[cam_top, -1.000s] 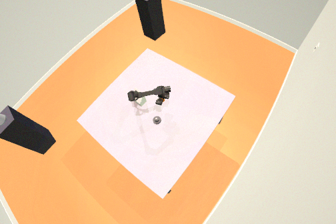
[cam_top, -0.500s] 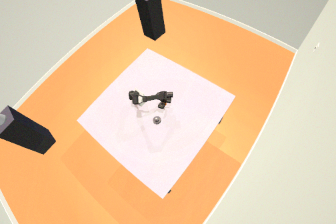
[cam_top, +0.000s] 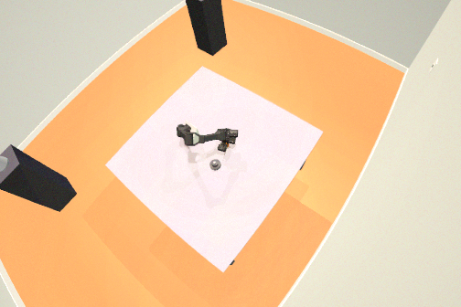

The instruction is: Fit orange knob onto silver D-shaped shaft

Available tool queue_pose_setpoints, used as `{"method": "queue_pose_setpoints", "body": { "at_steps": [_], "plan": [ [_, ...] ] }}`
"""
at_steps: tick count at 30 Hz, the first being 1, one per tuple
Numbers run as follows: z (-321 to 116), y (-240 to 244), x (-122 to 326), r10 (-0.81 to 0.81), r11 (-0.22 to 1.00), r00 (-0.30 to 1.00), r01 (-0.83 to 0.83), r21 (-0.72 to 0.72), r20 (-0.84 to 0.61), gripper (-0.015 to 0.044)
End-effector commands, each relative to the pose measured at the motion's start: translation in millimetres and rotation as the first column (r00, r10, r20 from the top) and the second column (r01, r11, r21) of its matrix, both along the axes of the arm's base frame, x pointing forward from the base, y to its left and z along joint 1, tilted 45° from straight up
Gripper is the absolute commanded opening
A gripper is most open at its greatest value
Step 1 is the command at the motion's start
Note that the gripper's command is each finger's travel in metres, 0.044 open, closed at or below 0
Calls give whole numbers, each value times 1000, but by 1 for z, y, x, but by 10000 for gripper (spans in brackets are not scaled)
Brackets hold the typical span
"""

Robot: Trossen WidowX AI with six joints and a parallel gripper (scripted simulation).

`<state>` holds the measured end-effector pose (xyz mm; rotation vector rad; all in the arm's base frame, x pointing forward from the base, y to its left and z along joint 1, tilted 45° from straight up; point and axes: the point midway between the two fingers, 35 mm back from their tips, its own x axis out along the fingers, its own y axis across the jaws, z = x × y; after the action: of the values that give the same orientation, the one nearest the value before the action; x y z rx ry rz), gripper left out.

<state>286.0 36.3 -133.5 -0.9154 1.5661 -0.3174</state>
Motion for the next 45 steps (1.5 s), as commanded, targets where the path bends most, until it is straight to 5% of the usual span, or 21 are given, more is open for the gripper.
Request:
{"method": "queue_pose_setpoints", "body": {
  "at_steps": [1, 7, 23, 31, 45],
  "plan": [
    [0, 0, 0, -1, 1000, 1000, 1, 0, 0, 79],
    [0, 0, 0, -1, 1000, 1000, 1, 0, 0, 236],
    [0, 0, 0, -1, 1000, 1000, 1, 0, 0, 240],
    [57, 58, -4, 5, 1000, 1000, -5, 1, -3, 440],
    [46, 46, -3, 5, 1000, 1000, -5, 1, -3, 440]
  ]
}}
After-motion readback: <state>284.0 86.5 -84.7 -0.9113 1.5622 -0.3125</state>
